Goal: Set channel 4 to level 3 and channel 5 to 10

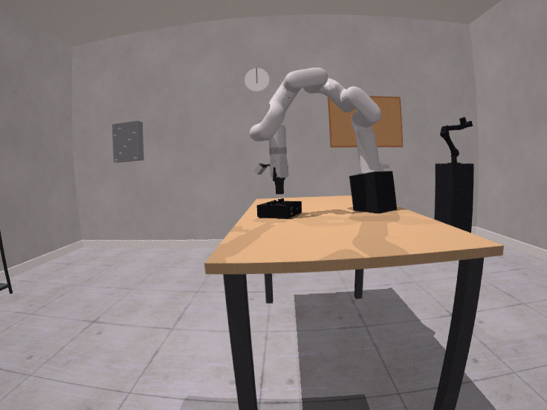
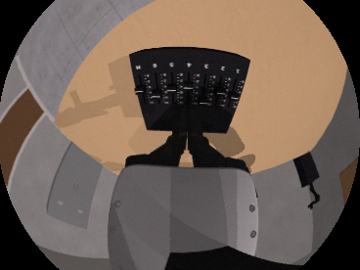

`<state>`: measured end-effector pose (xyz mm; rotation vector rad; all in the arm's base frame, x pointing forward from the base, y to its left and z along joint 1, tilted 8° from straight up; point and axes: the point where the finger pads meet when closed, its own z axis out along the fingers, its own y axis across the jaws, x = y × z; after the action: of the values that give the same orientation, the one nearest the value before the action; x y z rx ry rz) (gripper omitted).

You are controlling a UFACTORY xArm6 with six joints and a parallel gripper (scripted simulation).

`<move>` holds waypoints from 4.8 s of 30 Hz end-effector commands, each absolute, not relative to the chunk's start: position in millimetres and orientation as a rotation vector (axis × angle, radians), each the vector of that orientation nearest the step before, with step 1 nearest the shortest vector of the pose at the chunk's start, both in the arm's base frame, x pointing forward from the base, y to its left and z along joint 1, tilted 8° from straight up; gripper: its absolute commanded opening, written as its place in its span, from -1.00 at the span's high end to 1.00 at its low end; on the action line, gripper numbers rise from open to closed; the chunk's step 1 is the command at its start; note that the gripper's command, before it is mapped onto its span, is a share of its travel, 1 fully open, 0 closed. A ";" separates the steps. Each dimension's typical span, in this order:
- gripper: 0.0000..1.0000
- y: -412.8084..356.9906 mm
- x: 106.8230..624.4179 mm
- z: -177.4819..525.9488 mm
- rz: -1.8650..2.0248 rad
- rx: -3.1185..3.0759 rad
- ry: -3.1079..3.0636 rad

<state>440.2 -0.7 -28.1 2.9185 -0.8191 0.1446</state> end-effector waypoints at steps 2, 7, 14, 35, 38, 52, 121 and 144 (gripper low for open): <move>1.00 0.0 440.8 -23.1 0.148 2.919 -0.819; 1.00 0.0 440.8 -23.1 0.148 2.919 -0.819; 1.00 0.0 440.8 -23.1 0.148 2.919 -0.819; 1.00 86.4 453.0 -30.3 0.158 2.957 -1.531; 1.00 95.1 457.1 -29.2 0.163 2.941 -1.628; 1.00 124.3 562.2 9.6 0.259 2.276 -2.791; 1.00 -6.8 492.7 -22.7 0.173 -0.874 -3.114; 1.00 -7.3 493.0 -26.1 0.172 -0.874 -3.114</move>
<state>491.4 -7.3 -26.4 0.8225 2.9300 -0.1643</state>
